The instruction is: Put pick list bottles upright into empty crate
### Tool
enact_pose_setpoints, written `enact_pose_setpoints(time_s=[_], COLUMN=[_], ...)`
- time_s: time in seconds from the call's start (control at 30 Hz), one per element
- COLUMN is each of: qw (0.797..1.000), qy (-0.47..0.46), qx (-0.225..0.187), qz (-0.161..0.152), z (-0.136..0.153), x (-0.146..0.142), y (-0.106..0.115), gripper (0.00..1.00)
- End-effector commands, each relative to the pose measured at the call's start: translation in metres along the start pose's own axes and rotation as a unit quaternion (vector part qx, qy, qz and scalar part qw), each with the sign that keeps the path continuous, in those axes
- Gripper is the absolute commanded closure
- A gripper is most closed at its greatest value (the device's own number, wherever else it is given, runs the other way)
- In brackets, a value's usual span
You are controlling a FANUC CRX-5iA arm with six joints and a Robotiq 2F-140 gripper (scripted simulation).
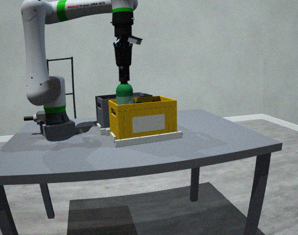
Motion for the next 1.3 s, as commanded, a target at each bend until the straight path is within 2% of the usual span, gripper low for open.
enact_pose_setpoints(time_s=[0.0,0.93,1.27], qw=[1.000,1.000,1.000], qy=[0.000,0.000,0.000], qx=[0.001,0.001,0.001], qz=[0.000,0.000,0.000], z=[0.000,0.000,0.000], x=[0.000,0.000,0.000], y=[0.007,0.047,0.048], gripper=[0.90,0.90,0.90])
Point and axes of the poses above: the point where the finger pads meet when closed, its own y axis back along the fingers, its own x axis across the jaws, z = x × y, the point moved 8 cm from there along y, back along the fingers, and after that the axes turned 9 degrees about -y, right-handed, at the moved point
